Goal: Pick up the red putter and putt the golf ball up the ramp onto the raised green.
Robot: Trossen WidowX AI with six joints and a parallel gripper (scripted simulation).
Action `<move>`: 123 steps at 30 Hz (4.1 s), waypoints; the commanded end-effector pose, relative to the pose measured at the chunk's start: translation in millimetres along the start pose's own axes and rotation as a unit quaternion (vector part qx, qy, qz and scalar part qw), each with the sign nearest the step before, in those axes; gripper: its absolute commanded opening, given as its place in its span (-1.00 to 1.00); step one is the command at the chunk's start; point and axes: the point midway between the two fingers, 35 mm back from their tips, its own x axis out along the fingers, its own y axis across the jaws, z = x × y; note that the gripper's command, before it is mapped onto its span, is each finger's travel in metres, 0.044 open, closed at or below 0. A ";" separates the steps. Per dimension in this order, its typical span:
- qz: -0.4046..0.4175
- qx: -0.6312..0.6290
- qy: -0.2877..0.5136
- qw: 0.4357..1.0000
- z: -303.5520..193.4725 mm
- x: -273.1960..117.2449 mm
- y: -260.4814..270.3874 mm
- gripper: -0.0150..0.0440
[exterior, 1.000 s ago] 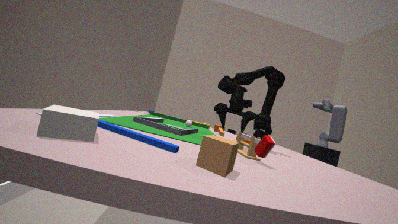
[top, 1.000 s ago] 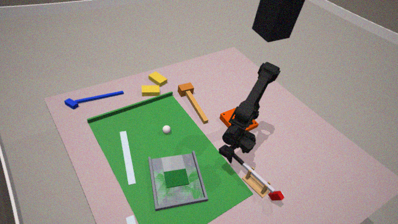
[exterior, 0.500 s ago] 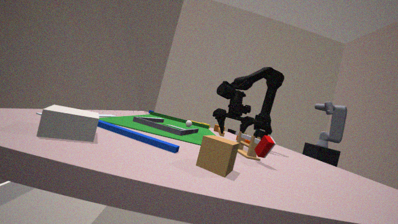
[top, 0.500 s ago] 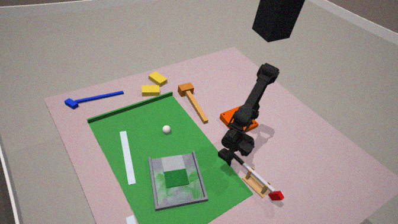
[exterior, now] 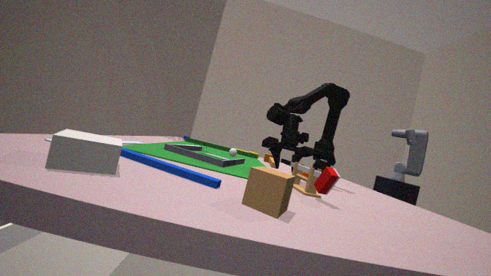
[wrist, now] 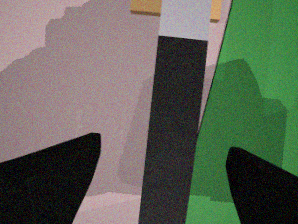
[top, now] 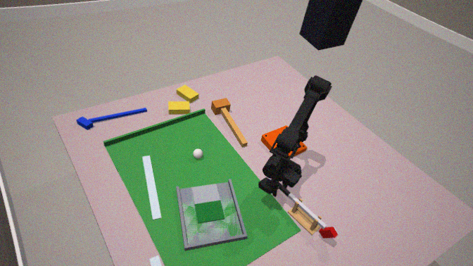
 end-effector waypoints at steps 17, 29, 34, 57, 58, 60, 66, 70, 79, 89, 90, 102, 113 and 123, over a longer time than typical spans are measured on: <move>0.000 0.000 0.000 1.000 2.9 -8.5 -1.7 -0.49; 0.000 0.000 0.000 1.000 20.8 -71.6 -4.3 -0.49; 0.000 0.000 0.000 1.000 26.4 -95.9 -0.8 -0.49; -0.053 0.306 0.042 0.950 -71.1 -122.6 -17.6 -0.49; -0.056 0.321 0.043 0.945 -76.0 -124.4 -17.5 -0.49; -0.060 0.351 0.047 0.933 -85.8 -127.9 -16.9 -0.49; -0.073 0.438 0.056 0.894 -114.7 -138.5 -12.8 -0.49; -0.081 0.495 0.061 0.863 -133.4 -145.5 -8.0 -0.49; -0.098 0.613 0.070 0.781 -173.3 -160.8 8.0 -0.49; -0.113 0.730 0.077 0.670 -213.0 -176.6 34.0 -0.49; -0.114 0.740 0.077 0.658 -216.6 -178.1 37.0 -0.49; -0.126 0.847 0.081 0.511 -252.9 -193.7 75.8 -0.49; -0.126 0.848 0.081 0.509 -259.4 -175.8 76.1 -0.49; -0.126 0.848 0.081 0.509 -265.6 -153.7 76.8 -0.49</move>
